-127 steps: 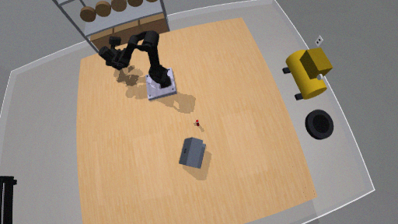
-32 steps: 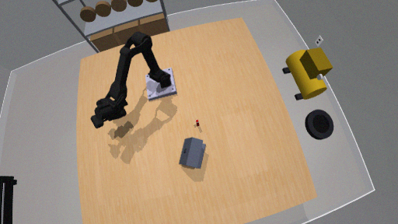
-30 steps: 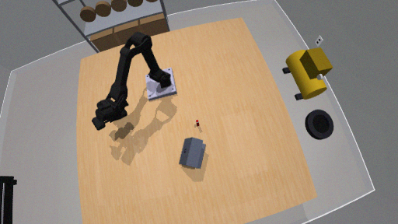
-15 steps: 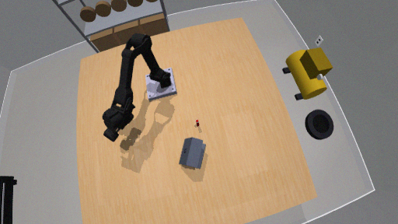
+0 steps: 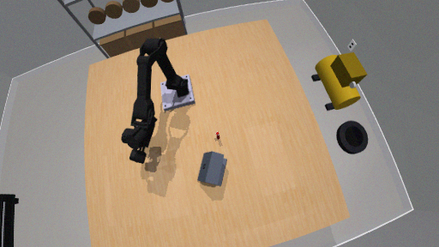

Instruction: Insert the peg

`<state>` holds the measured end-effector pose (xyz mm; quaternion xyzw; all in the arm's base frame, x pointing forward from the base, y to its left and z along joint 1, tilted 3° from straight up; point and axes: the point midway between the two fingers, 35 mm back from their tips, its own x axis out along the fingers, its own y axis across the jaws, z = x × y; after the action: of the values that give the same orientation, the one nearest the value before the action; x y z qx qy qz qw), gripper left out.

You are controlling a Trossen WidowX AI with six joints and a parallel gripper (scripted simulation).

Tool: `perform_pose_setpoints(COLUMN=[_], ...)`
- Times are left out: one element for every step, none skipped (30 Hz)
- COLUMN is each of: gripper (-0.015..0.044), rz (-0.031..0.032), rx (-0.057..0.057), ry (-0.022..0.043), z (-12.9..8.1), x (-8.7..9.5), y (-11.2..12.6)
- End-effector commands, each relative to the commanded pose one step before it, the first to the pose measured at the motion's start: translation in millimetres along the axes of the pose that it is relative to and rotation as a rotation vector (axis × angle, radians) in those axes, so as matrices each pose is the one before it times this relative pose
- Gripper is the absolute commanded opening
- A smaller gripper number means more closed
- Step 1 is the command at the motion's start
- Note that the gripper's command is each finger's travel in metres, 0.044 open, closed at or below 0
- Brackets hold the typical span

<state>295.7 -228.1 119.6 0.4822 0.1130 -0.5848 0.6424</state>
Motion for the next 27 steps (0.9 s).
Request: perform_pose_setpoints(gripper=[0.044, 0.044, 0.044, 0.044, 0.044, 0.044, 0.044, 0.044, 0.044, 0.044, 0.044, 0.044, 0.044, 0.044, 0.044, 0.044, 0.044, 0.044, 0.044, 0.044, 0.044, 0.044, 0.044, 0.044, 0.044, 0.044, 0.044], rz=[0.00755, 0.00042, 0.00063, 0.00071, 0.00079, 0.00086, 0.00094, 0.00101, 0.00108, 0.00115, 0.00121, 0.00127, 0.00139, 0.00153, 0.00162, 0.0017, 0.00178, 0.00186, 0.00194, 0.00202, 0.00209, 0.00215, 0.00297, 0.00302, 0.00306, 0.0031, 0.00314], rx=[-0.1023, -0.0265, -0.0245, -0.0245, -0.0245, -0.0246, -0.0246, -0.0247, -0.0247, -0.0247, -0.0248, -0.0248, -0.0271, -0.0281, -0.0282, -0.0282, -0.0282, -0.0282, -0.0282, -0.0283, -0.0283, -0.0283, -0.0267, -0.0267, -0.0267, -0.0267, -0.0268], ry=[0.05426, 0.01366, 0.01191, 0.01183, 0.01175, 0.01167, 0.01159, 0.01151, 0.01143, 0.01135, 0.01127, 0.01119, 0.01269, 0.01307, 0.01299, 0.01291, 0.01282, 0.01274, 0.01266, 0.01258, 0.0125, 0.01242, 0.01212, 0.01205, 0.01197, 0.01189, 0.01182], z=[-19.01, -4.98, -4.76, -4.74, -4.71, -4.69, -4.66, -4.64, -4.61, -4.58, -4.56, -4.53, -4.53, -4.66, -4.63, -4.59, -4.56, -4.52, -4.48, -4.44, -4.41, -4.37, -4.31, -4.28, -4.24, -4.21, -4.17], x=[-6.2, -1.27, -1.28, -1.28, -1.27, -1.27, -1.26, -1.26, -1.25, -1.25, -1.24, -1.24, -1.2, -1.23, -1.23, -1.22, -1.21, -1.2, -1.19, -1.18, -1.17, -1.16, -1.12, -1.1, -1.09, -1.08, -1.07], y=[8.72, 1.85, 1.69, 1.74, 1.79, 1.83, 1.88, 1.93, 1.98, 2.02, 2.07, 2.12, 2.32, 2.46, 2.52, 2.57, 2.63, 2.68, 2.74, 2.79, 2.84, 2.89, 3.07, 3.12, 3.16, 3.21, 3.25])
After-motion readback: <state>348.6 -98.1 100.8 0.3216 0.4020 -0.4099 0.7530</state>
